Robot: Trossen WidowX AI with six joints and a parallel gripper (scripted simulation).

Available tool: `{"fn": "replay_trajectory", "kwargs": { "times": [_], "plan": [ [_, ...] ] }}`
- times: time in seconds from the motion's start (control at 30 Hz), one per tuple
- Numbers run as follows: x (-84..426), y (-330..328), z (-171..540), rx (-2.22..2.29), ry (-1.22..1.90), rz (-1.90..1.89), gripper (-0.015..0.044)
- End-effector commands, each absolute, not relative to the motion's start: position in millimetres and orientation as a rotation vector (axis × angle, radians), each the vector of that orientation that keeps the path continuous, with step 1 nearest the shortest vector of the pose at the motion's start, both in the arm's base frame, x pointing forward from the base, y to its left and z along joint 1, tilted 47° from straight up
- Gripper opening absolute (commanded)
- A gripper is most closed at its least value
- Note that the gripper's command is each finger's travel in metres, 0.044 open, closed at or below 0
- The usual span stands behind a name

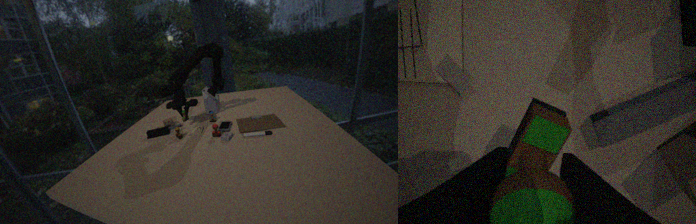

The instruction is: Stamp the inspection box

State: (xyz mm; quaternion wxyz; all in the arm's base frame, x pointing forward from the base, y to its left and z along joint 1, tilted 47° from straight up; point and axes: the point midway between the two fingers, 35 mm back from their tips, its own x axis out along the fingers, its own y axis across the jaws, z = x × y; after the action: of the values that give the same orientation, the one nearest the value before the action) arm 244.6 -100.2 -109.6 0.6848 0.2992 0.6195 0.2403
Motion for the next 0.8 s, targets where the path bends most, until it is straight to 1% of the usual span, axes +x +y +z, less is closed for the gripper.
{"fn": "replay_trajectory", "kwargs": {
  "times": [0.0,0.77],
  "plan": [
    [245.0,-103.5,-107.7,0.659,1.388,0.539,0.0],
    [243.0,-111.1,-99.6,0.657,1.391,0.537,0.0]
  ]
}}
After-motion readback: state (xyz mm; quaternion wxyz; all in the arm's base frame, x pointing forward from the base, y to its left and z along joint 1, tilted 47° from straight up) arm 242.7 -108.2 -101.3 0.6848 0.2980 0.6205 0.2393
